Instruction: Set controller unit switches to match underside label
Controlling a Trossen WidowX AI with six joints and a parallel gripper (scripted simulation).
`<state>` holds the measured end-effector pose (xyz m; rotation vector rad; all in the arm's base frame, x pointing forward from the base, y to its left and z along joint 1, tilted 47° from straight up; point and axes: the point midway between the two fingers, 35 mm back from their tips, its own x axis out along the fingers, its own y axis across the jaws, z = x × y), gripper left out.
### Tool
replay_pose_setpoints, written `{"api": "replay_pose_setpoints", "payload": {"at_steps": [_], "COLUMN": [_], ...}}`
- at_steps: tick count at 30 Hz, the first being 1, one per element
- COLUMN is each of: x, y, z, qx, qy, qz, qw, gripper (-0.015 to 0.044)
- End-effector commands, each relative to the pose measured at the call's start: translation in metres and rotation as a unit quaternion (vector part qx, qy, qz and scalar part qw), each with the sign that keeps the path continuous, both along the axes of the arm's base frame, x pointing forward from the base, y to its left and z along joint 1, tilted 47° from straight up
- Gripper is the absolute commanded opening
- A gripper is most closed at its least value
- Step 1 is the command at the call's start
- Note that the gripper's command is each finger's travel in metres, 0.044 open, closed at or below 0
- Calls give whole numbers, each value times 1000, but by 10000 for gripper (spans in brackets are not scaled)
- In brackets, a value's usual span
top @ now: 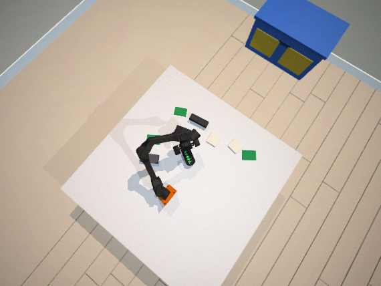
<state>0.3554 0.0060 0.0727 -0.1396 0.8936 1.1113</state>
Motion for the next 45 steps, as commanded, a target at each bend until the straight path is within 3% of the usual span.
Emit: {"api": "replay_pose_setpoints", "payload": {"at_steps": [1,16,22,26,31,45], "x": [-1,-1,-7,-9,-43,-44], "y": [2,2,-30,-31,-53,-54], "z": [-2,-2,28,27,2,1], "qx": [4,4,3,3,2,2], "qy": [4,4,5,5,6,6], "qz": [-1,-1,-1,-1,-1,-1], "qw": [1000,1000,1000,1000,1000,1000], "gripper": [0,0,0,0,0,0]}}
